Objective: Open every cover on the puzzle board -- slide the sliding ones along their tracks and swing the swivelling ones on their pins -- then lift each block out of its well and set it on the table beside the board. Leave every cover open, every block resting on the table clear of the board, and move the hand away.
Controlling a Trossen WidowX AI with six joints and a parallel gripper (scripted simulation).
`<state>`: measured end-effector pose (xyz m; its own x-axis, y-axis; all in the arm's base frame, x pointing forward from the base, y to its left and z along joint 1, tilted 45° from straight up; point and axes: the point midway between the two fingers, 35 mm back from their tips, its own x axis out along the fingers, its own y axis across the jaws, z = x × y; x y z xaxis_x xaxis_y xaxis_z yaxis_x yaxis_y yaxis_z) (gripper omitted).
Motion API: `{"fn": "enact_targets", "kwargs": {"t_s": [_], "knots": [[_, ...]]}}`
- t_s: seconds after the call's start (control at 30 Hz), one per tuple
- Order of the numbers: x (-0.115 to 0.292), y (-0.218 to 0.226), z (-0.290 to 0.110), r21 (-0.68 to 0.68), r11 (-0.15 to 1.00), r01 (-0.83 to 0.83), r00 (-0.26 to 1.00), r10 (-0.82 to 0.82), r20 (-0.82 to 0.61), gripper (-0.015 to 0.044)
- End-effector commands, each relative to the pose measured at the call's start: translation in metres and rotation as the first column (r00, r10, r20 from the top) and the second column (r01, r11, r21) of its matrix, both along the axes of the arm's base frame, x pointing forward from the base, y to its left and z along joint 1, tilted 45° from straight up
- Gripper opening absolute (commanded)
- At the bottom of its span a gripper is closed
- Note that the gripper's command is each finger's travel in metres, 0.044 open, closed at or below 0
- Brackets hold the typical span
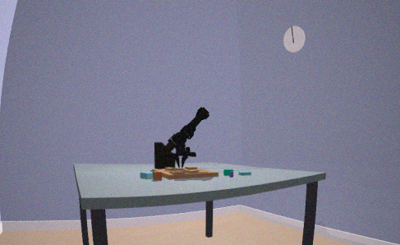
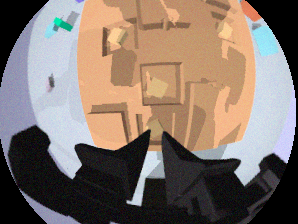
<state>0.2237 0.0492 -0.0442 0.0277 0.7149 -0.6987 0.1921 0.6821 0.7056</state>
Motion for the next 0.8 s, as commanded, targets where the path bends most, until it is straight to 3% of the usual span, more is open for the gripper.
{"fn": "enact_targets", "kwargs": {"t_s": [0.0,0.33,0.77], "knots": [[0.002,-0.005,0.004,-0.006,0.997,0.072,0.995,-0.073,-0.07,0.0144],[0.002,-0.02,0.019,-0.053,0.944,0.324,0.888,-0.323,-0.326,0.0144],[0.0,-0.037,0.039,-0.187,0.803,0.566,0.601,-0.557,-0.573,0.0144]]}}
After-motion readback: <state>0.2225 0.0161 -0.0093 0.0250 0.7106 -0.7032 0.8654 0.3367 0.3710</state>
